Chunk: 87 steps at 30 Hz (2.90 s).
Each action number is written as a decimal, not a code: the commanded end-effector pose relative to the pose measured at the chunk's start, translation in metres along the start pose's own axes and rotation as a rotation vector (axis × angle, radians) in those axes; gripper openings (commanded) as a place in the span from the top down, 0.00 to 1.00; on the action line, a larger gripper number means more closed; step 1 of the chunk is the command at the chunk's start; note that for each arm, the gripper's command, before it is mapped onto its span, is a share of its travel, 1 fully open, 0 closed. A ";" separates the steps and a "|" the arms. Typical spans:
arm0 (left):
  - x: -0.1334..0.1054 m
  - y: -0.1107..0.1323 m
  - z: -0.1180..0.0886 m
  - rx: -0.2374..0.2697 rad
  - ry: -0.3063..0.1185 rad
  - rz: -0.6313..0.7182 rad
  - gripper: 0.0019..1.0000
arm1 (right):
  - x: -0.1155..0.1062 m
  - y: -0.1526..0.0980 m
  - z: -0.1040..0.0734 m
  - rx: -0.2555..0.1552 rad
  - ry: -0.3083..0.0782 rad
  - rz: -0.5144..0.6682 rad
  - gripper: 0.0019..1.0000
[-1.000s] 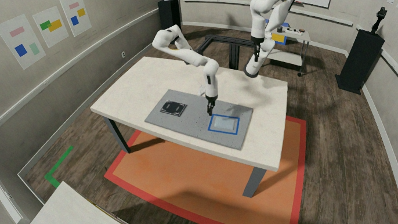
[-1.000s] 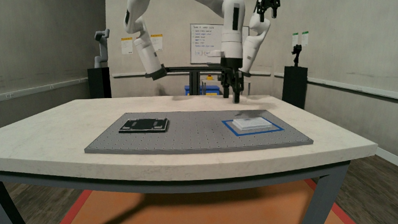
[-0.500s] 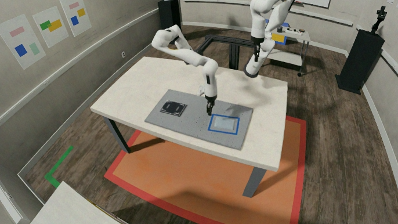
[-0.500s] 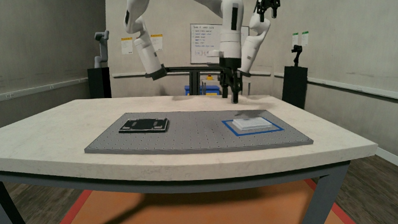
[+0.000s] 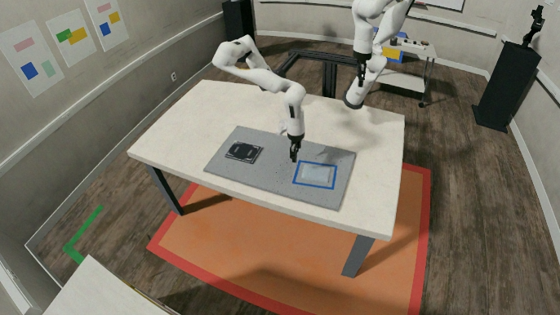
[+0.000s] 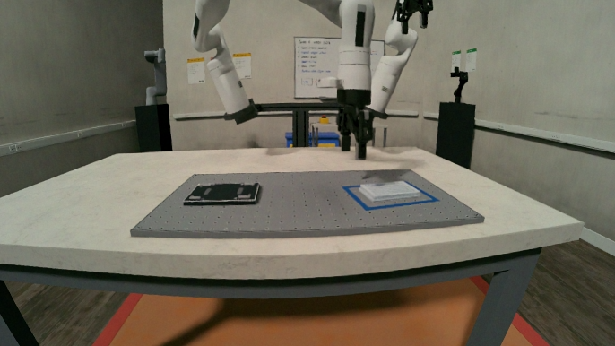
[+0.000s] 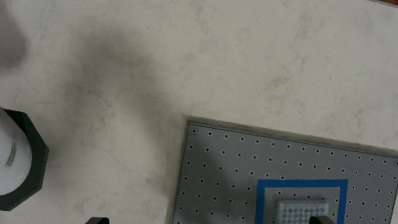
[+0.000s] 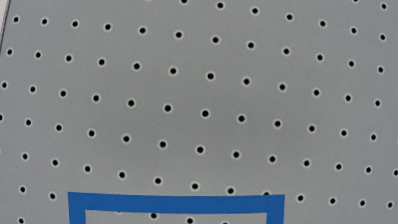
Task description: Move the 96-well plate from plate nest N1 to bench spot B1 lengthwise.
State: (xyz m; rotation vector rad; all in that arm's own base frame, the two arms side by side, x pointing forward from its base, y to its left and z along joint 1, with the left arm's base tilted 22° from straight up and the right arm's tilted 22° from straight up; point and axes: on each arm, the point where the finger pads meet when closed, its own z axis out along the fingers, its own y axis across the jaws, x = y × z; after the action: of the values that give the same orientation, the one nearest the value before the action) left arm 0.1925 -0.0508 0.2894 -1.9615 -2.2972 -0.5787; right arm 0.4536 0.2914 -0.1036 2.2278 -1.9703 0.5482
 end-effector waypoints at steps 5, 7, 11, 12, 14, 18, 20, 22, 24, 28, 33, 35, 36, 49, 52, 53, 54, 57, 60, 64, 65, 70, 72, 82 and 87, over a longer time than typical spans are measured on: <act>0.000 0.000 0.000 -0.001 0.000 0.000 0.00 | 0.002 0.000 -0.001 0.002 -0.002 0.000 0.00; 0.000 0.000 0.000 -0.001 0.000 0.000 0.00 | 0.003 0.000 -0.001 0.002 -0.002 0.000 0.00; 0.000 0.000 0.000 -0.001 0.000 0.000 0.00 | 0.003 0.000 -0.001 0.002 -0.002 0.000 0.00; 0.000 0.000 0.000 -0.001 0.000 0.000 0.00 | 0.004 0.000 -0.001 0.002 -0.002 0.000 0.00; 0.000 0.000 0.000 -0.001 0.000 0.000 0.00 | 0.004 0.000 -0.001 0.002 -0.002 0.000 0.00; 0.000 0.000 0.000 -0.001 0.000 0.000 0.00 | 0.005 0.000 -0.001 0.002 -0.002 0.000 0.00; 0.000 0.000 0.000 -0.001 0.000 0.000 0.00 | 0.006 0.001 -0.001 0.002 -0.002 0.000 0.00; 0.000 0.000 0.000 -0.001 0.000 0.000 0.00 | 0.007 0.001 -0.001 0.002 -0.002 0.000 0.00; 0.000 0.000 0.000 -0.001 0.000 0.000 0.00 | 0.007 0.001 -0.001 0.002 -0.002 0.000 0.00; 0.000 0.000 0.000 -0.001 0.000 0.000 0.00 | 0.008 0.001 -0.001 0.002 -0.002 0.000 0.00; 0.000 0.000 0.000 -0.001 0.000 0.000 0.00 | 0.010 0.001 -0.001 0.002 -0.002 0.000 0.00; 0.000 0.000 0.000 -0.001 0.000 0.000 0.00 | 0.010 0.001 -0.001 0.002 -0.001 0.000 0.00; 0.000 0.000 0.000 -0.001 0.000 0.000 0.00 | 0.011 0.001 -0.001 0.002 -0.001 0.000 0.00; 0.000 0.000 0.000 -0.001 0.000 0.000 0.00 | 0.014 0.002 -0.001 0.002 -0.001 0.000 0.00; 0.000 0.000 0.000 -0.001 0.000 0.000 0.00 | 0.015 0.002 -0.001 0.002 -0.001 0.000 0.00; 0.000 0.000 0.000 -0.001 0.000 0.000 0.00 | 0.016 0.002 -0.001 0.002 -0.001 0.000 0.00; 0.000 0.000 0.000 -0.001 0.000 0.000 0.00 | 0.016 0.002 -0.001 0.002 -0.001 0.000 0.00; 0.000 0.000 0.000 -0.001 0.000 0.000 0.00 | 0.017 0.003 -0.001 0.002 -0.001 0.000 0.00; 0.000 0.000 0.000 -0.001 0.000 0.000 0.00 | 0.018 0.003 -0.001 0.002 -0.001 0.000 0.00; 0.000 0.000 0.000 -0.001 0.000 0.000 0.00 | 0.019 0.003 -0.001 0.002 -0.001 0.000 0.00; 0.000 0.000 0.000 -0.001 0.000 0.000 0.00 | 0.019 0.003 -0.001 0.002 -0.001 0.000 0.00; 0.000 0.000 0.000 -0.001 0.000 0.000 0.00 | 0.021 0.003 -0.001 0.002 -0.001 0.000 0.00; 0.000 0.000 0.000 -0.001 0.000 0.000 0.00 | 0.021 0.003 -0.001 0.002 -0.001 0.000 0.00; 0.000 0.000 0.000 -0.001 0.000 0.000 0.00 | 0.023 0.004 -0.001 0.002 -0.001 0.000 0.00; 0.000 0.000 0.000 -0.001 0.000 0.000 0.00 | 0.023 0.004 -0.001 0.002 -0.001 0.000 0.00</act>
State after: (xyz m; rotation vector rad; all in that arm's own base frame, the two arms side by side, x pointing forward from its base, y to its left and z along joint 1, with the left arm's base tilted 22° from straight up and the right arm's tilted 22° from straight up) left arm 0.1925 -0.0508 0.2894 -1.9615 -2.2972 -0.5787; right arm 0.4515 0.2688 -0.0963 2.2279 -1.9704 0.5482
